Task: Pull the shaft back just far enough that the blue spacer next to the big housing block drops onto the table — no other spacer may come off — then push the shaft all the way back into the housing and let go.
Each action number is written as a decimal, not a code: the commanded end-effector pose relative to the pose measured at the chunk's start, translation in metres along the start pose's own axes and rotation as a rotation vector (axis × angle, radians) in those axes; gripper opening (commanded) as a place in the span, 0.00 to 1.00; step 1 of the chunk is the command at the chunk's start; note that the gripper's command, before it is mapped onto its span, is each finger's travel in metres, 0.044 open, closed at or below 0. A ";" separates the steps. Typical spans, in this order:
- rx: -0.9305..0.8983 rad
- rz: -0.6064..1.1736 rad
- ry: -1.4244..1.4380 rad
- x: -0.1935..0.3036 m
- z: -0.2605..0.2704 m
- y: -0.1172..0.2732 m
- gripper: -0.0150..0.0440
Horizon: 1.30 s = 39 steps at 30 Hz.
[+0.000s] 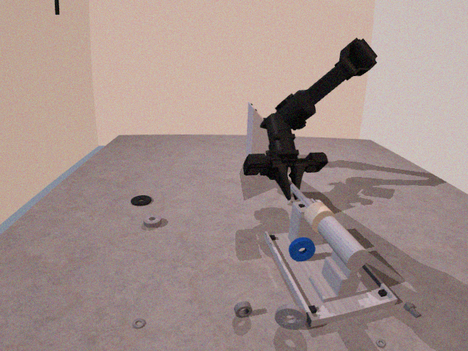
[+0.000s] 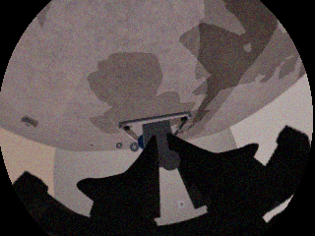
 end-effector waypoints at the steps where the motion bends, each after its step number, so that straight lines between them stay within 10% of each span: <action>1: 0.001 0.007 0.007 0.004 0.000 -0.002 0.25; 39: 0.001 0.007 0.007 0.013 0.000 -0.010 0.25</action>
Point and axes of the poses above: the point midway between the two fingers, 35 mm back from their tips, its own y axis back along the fingers, its own z axis across the jaws, x = y × z, the point moved 9 cm from there along y, back along the fingers, and after that the axes turned 1 degree about -y, right-handed, at the moved point
